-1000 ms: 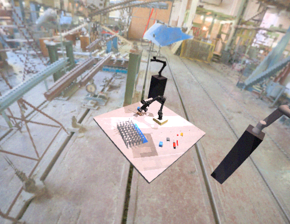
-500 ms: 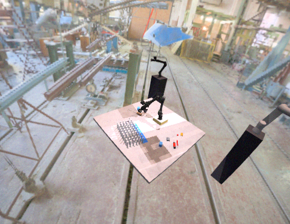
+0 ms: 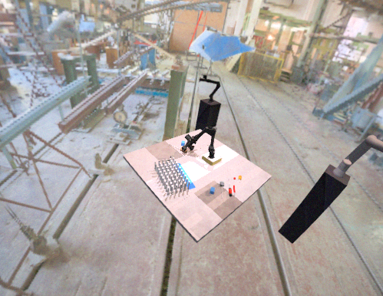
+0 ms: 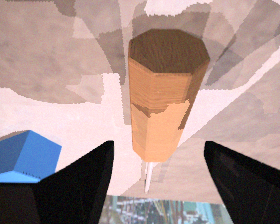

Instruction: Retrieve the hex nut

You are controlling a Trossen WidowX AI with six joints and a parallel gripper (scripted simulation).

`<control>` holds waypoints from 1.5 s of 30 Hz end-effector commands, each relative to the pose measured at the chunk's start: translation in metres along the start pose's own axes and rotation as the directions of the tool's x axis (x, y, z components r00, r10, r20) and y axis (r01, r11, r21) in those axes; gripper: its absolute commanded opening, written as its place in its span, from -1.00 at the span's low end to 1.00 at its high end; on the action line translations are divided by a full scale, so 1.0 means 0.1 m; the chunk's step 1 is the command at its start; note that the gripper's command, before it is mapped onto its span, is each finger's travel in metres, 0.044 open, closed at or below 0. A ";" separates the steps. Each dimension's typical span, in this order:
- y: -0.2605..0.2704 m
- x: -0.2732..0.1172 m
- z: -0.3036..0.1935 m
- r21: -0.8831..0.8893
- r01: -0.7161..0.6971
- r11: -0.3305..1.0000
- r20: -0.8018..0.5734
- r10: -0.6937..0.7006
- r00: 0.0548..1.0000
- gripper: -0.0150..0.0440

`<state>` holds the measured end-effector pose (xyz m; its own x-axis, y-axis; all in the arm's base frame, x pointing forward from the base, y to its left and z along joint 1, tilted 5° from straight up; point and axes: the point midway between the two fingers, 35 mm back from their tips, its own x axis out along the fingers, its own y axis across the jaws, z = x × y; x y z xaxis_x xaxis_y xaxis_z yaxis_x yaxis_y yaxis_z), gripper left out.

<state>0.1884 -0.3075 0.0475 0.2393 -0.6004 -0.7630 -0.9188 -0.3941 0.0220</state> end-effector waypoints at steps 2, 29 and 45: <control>0.00 0.07 0.08 -0.004 0.001 1.000 0.007 -0.001 1.000 0.46; 0.00 0.23 0.21 -0.004 0.001 1.000 0.008 -0.001 1.000 -0.15; -0.04 -0.52 -0.50 -0.001 0.001 1.000 0.006 -0.001 1.000 -0.49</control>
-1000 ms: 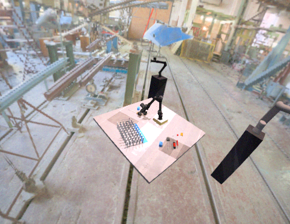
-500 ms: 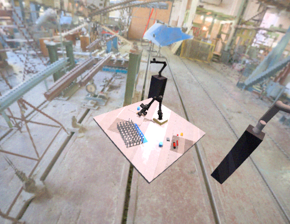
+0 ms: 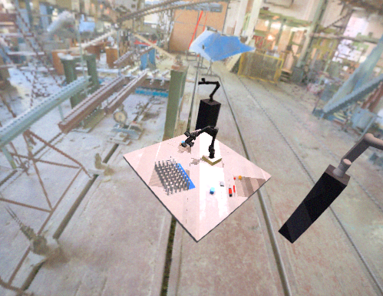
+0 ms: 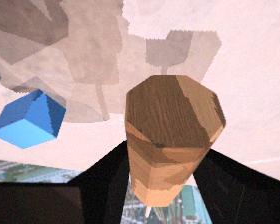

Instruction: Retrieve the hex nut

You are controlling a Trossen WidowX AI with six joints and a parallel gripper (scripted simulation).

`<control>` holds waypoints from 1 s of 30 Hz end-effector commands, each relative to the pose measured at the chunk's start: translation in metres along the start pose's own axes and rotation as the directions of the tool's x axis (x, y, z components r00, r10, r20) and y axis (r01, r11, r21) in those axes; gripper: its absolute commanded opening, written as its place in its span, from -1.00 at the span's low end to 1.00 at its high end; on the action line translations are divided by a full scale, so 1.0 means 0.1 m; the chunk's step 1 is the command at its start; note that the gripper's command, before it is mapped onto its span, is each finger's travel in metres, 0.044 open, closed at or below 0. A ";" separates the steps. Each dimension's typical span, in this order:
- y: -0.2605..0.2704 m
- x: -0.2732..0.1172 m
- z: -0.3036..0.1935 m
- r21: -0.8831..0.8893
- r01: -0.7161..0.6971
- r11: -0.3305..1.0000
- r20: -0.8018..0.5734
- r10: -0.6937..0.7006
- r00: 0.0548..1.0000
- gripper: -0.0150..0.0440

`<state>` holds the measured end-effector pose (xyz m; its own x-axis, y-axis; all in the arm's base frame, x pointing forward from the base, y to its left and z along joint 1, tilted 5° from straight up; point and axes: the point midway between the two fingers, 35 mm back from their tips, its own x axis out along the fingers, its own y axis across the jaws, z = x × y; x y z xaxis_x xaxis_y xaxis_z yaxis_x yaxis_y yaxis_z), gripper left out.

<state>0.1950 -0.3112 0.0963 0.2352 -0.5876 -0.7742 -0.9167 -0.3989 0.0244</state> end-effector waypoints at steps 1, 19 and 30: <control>0.00 -0.25 -0.17 0.005 -0.001 1.000 -0.012 0.001 1.000 -0.49; -0.20 -0.87 -0.34 -0.023 0.028 0.999 0.001 -0.028 1.000 -0.49; -0.76 -0.97 -0.16 -0.097 0.097 0.991 0.031 -0.094 0.995 -0.49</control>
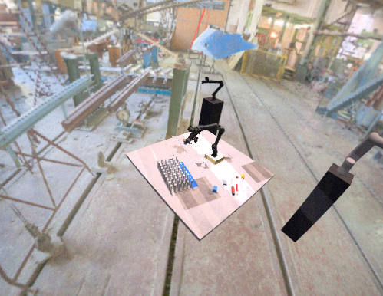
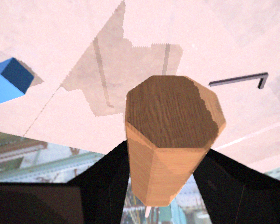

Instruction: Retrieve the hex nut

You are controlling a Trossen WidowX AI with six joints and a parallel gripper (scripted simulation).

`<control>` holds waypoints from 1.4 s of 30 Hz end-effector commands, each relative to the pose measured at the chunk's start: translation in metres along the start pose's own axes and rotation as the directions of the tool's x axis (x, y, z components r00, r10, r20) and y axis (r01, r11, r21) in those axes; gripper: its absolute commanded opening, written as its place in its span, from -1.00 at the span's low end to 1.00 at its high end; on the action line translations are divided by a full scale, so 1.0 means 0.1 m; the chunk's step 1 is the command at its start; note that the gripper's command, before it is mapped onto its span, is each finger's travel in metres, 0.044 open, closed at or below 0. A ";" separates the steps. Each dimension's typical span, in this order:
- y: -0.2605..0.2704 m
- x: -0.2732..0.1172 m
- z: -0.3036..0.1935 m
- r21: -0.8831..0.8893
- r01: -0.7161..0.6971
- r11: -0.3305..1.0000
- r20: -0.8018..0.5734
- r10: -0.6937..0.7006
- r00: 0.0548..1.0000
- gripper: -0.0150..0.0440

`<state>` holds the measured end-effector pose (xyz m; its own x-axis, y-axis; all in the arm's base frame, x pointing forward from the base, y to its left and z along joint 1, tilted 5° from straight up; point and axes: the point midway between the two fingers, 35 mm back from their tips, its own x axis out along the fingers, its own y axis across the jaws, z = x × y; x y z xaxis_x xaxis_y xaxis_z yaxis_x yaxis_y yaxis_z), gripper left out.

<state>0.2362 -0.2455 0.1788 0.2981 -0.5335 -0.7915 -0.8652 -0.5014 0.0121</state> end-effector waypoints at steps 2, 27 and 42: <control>-0.25 -0.04 0.05 -0.030 0.027 0.999 0.006 -0.026 1.000 -0.49; -1.31 -0.37 0.63 -0.170 0.150 0.974 0.054 -0.143 0.988 -0.49; -1.82 -0.69 1.09 -0.267 0.225 0.937 0.082 -0.211 0.974 -0.49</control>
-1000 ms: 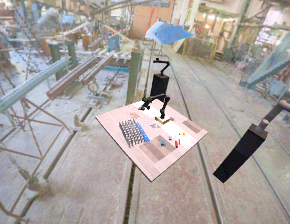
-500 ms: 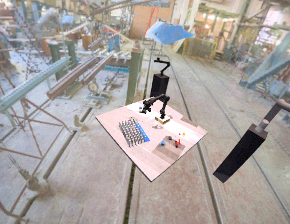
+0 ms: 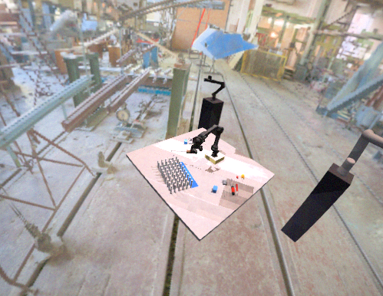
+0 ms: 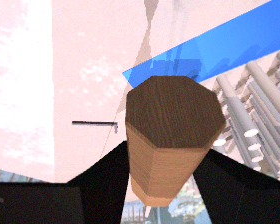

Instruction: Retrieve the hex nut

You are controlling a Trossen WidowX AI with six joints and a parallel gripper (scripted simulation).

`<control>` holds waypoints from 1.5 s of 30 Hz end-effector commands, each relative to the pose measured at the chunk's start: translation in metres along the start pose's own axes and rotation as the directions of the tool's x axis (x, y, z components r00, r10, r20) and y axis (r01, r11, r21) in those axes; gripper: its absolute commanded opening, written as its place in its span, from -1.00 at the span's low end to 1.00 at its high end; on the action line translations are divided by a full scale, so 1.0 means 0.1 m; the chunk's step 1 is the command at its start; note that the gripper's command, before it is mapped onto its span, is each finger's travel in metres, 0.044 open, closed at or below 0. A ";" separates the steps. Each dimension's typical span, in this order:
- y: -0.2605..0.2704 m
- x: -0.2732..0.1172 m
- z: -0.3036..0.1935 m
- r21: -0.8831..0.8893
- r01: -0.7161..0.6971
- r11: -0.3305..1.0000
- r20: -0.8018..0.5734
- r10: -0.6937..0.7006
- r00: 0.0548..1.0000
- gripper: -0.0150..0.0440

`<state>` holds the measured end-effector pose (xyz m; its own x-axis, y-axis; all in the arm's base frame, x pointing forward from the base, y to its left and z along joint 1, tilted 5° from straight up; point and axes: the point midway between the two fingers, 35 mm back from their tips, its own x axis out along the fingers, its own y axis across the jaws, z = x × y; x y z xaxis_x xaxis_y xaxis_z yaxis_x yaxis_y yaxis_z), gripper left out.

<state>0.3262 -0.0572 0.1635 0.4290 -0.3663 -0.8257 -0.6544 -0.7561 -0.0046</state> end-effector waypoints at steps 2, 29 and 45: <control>-0.21 -0.08 0.11 -0.039 0.023 0.999 -0.003 -0.023 1.000 -0.49; -1.13 -0.62 1.00 -0.285 0.146 0.947 0.011 -0.149 0.989 -0.49; -1.43 -1.02 1.63 -0.424 0.215 0.880 0.016 -0.230 0.973 -0.49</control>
<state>0.2811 0.1648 0.1551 0.5455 -0.1844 -0.8176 -0.2440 -0.9682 0.0555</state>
